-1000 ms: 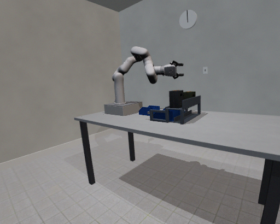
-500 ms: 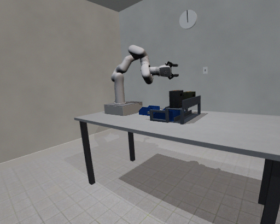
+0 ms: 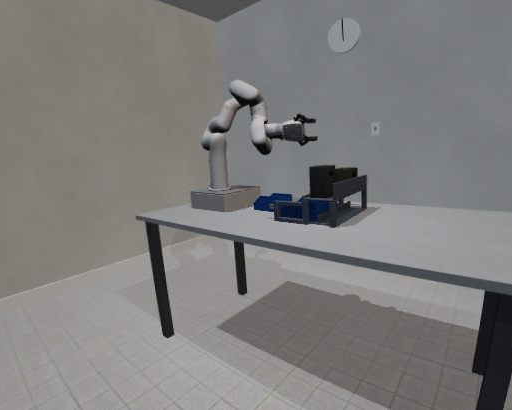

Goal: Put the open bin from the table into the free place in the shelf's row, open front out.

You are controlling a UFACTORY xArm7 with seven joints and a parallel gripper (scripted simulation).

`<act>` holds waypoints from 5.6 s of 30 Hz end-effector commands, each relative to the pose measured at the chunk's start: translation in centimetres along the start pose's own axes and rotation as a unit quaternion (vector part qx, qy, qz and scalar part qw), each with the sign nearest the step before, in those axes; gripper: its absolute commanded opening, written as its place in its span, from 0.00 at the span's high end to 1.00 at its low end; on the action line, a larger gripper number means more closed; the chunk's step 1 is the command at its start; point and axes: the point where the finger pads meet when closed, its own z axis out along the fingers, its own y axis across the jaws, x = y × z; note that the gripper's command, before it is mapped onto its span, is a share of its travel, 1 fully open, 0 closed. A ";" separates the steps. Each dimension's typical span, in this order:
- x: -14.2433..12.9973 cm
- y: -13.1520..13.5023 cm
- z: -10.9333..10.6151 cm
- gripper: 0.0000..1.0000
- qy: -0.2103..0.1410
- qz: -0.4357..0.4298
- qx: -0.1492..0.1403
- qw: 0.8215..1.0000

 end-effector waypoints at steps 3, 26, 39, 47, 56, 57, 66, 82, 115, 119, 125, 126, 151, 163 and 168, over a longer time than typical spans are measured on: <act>0.3 -0.1 -1.0 0.00 0.000 0.000 -0.001 1.000; 2.3 -1.9 -9.8 0.00 0.000 0.000 -0.001 1.000; 2.2 -1.8 -9.2 0.00 0.000 0.000 -0.001 1.000; 2.1 -1.8 -8.8 0.00 0.000 0.000 0.000 1.000; 2.0 -1.7 -8.5 0.00 0.000 0.000 -0.001 1.000; 2.0 -1.7 -8.4 0.00 0.000 0.000 -0.001 1.000; 2.0 -1.6 -8.3 0.00 0.000 0.000 -0.001 1.000; -2.4 -4.0 -9.0 0.00 0.025 -0.099 0.079 0.992; -11.0 -8.8 -10.3 0.00 0.072 -0.290 0.235 0.925; -11.0 -8.8 -10.3 0.00 0.072 -0.290 0.235 0.925; -14.8 -10.8 -10.9 0.00 0.091 -0.361 0.292 0.881; -15.8 -11.3 -11.0 0.00 0.095 -0.379 0.306 0.868; -19.8 -13.5 -11.6 0.00 0.116 -0.461 0.373 0.797; -18.9 -13.0 -11.5 0.00 0.135 -0.536 0.433 0.712; -18.9 -13.0 -11.5 0.00 0.135 -0.536 0.433 0.712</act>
